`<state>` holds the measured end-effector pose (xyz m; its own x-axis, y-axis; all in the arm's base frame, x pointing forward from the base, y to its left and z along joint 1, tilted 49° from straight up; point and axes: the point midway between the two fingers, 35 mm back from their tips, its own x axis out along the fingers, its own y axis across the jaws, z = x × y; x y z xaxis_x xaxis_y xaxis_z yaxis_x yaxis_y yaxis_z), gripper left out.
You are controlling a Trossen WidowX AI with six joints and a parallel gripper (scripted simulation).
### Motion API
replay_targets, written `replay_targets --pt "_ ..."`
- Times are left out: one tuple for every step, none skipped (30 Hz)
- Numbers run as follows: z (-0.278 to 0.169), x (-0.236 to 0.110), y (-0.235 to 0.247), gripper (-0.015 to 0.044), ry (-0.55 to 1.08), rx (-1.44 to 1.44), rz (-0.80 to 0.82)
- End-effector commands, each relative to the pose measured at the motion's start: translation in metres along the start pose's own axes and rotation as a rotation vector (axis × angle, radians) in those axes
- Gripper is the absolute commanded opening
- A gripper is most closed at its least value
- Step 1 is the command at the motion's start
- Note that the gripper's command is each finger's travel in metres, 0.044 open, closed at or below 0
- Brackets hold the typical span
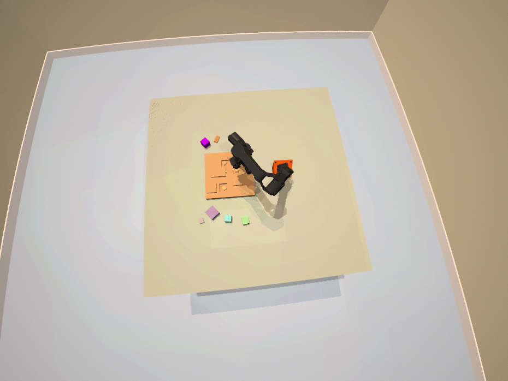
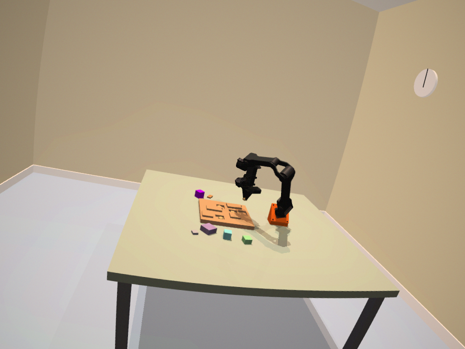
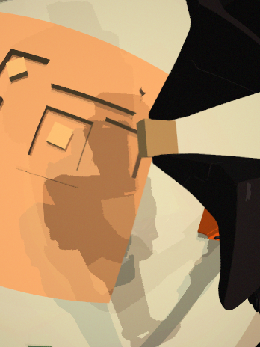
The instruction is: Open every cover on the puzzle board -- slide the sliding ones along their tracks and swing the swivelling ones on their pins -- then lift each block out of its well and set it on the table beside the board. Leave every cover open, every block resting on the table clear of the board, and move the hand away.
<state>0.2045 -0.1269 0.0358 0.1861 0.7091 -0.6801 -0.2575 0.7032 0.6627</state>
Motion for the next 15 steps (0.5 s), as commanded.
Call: replay_targets --pt "0.01 -0.002 0.005 0.008 -0.002 0.001 -0.008" --pt "0.013 -0.003 0.007 0.008 -0.001 0.002 -0.01" --pt "0.016 -0.003 0.009 0.008 0.0 0.002 -0.012" --pt "0.019 -0.003 0.011 0.008 0.0 0.003 -0.013" --pt "0.021 -0.004 0.013 0.008 0.001 0.003 -0.015" --pt "0.024 -0.004 0.014 0.008 0.001 0.004 -0.017" --pt "0.026 -0.004 0.016 0.008 0.002 0.004 -0.018" --pt "0.029 -0.005 0.018 0.008 0.002 0.004 -0.02" --pt "0.032 -0.005 0.02 0.008 0.002 0.005 -0.021" --pt "0.034 -0.005 0.022 0.008 0.003 0.005 -0.023" --pt "0.037 -0.005 0.025 0.008 0.003 0.006 -0.024" --pt "0.039 -0.006 0.027 0.008 0.003 0.006 -0.025" --pt "0.042 -0.006 0.029 0.008 0.003 0.006 -0.027" --pt "0.044 -0.006 0.031 0.008 0.003 0.006 -0.028" --pt "0.047 -0.006 0.033 0.008 0.004 0.007 -0.029"
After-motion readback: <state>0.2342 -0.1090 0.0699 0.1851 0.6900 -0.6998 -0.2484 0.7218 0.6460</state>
